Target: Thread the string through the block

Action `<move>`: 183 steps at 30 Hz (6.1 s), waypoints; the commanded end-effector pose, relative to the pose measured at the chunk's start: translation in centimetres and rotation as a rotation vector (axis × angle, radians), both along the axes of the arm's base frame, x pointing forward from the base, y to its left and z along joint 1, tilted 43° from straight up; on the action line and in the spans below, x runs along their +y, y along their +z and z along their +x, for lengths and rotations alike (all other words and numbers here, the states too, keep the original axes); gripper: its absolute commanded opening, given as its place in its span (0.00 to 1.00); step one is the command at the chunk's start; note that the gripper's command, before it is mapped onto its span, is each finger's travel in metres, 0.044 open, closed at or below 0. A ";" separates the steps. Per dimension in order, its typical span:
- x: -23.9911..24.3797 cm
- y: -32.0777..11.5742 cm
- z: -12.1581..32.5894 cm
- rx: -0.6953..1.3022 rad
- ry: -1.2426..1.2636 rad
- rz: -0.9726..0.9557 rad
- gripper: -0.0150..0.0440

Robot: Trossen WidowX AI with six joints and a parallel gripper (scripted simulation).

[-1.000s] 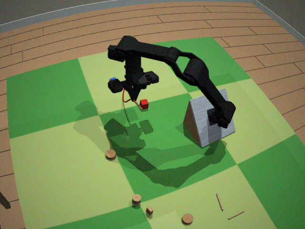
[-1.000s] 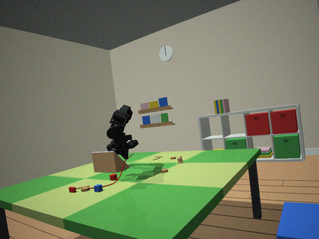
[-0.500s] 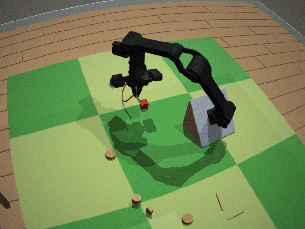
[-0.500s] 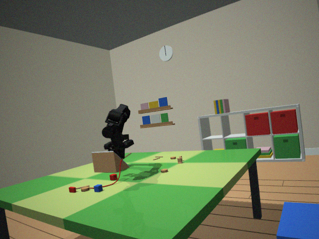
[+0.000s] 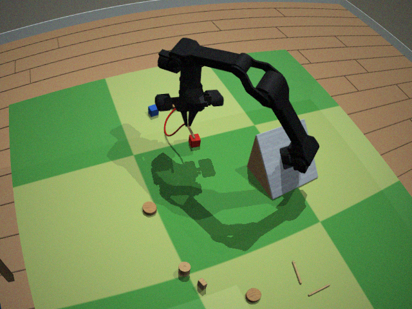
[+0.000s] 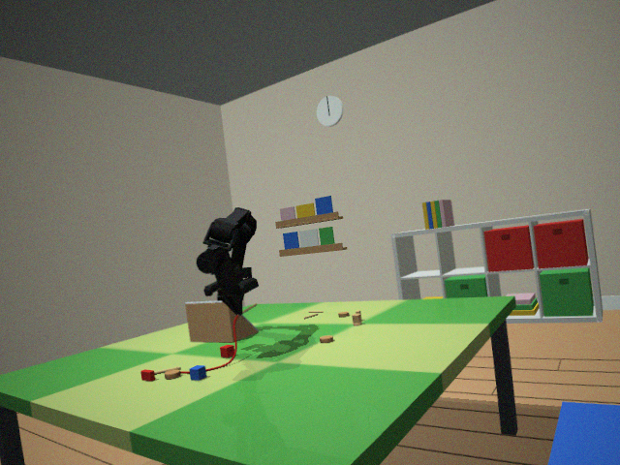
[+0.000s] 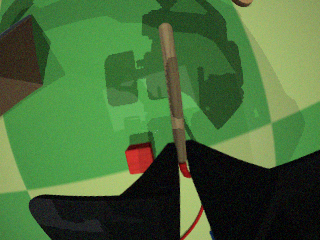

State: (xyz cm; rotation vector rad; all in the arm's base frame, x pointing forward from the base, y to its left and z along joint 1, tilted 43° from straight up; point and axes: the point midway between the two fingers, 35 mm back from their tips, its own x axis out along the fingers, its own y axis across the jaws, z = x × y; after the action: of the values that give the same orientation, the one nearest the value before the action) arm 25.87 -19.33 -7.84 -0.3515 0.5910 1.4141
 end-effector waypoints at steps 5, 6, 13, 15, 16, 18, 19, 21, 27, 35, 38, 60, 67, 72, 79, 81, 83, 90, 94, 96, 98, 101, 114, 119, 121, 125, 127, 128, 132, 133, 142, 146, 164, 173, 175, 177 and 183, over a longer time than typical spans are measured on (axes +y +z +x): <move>-0.5 -0.2 -1.1 0.044 -0.042 -0.006 0.25; -0.6 -0.2 -1.3 0.048 -0.047 -0.007 0.25; -1.0 -0.4 -2.1 0.078 -0.083 -0.013 0.25; -1.2 -0.4 -2.3 0.087 -0.093 -0.014 0.25; -1.2 -0.4 -2.5 0.091 -0.098 -0.015 0.25; -1.3 -0.5 -2.7 0.100 -0.108 -0.017 0.25; -1.4 -0.5 -2.8 0.105 -0.114 -0.017 0.25; -1.5 -0.5 -3.1 0.113 -0.124 -0.019 0.25; -1.9 -0.7 -3.8 0.140 -0.155 -0.023 0.25; -2.3 -0.8 -4.8 0.176 -0.198 -0.029 0.25; -2.5 -0.9 -5.2 0.189 -0.214 -0.030 0.25; -3.4 -1.3 -8.1 0.290 -0.335 -0.041 0.25; -3.6 -1.5 -9.0 0.323 -0.374 -0.043 0.25; -3.8 -1.6 -9.7 0.346 -0.403 -0.045 0.25; -4.0 -1.7 -10.7 0.380 -0.443 -0.046 0.25; -4.0 -1.8 -10.9 0.390 -0.455 -0.046 0.25; -4.0 -1.8 -11.2 0.399 -0.467 -0.047 0.25; -4.2 -1.9 -12.2 0.433 -0.508 -0.047 0.25; -4.2 -2.0 -12.7 0.453 -0.532 -0.047 0.25; -4.2 -2.0 -13.0 0.463 -0.544 -0.047 0.25; -4.2 -2.1 -13.2 0.471 -0.553 -0.048 0.25; -4.2 -2.1 -13.5 0.484 -0.568 -0.048 0.25; -4.2 -2.4 -15.1 0.544 -0.639 -0.047 0.25; -4.2 -2.5 -15.8 0.569 -0.670 -0.045 0.25; -4.2 -2.5 -16.0 0.579 -0.682 -0.045 0.25; -4.2 -2.6 -16.6 0.599 -0.706 -0.043 0.25; -4.1 -2.6 -16.9 0.609 -0.719 -0.042 0.25; -4.1 -2.6 -17.0 0.615 -0.725 -0.042 0.25; -4.1 -2.7 -17.6 0.635 -0.750 -0.040 0.25; -4.0 -2.7 -17.7 0.640 -0.756 -0.040 0.25; -3.9 -2.8 -18.9 0.687 -0.813 -0.034 0.25; -3.8 -2.9 -19.5 0.708 -0.838 -0.032 0.25; -3.1 -3.1 -21.9 0.805 -0.955 -0.016 0.25; -2.7 -3.2 -23.1 0.855 -1.014 -0.007 0.25; -2.6 -3.2 -23.3 0.866 -1.027 -0.004 0.25; -2.5 -3.3 -23.6 0.877 -1.041 -0.002 0.25; -2.2 -3.3 -24.3 0.911 -1.081 0.006 0.25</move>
State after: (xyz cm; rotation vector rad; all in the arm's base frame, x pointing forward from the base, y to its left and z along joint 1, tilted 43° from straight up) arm 2.08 -21.91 -11.19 0.5843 1.2474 0.4609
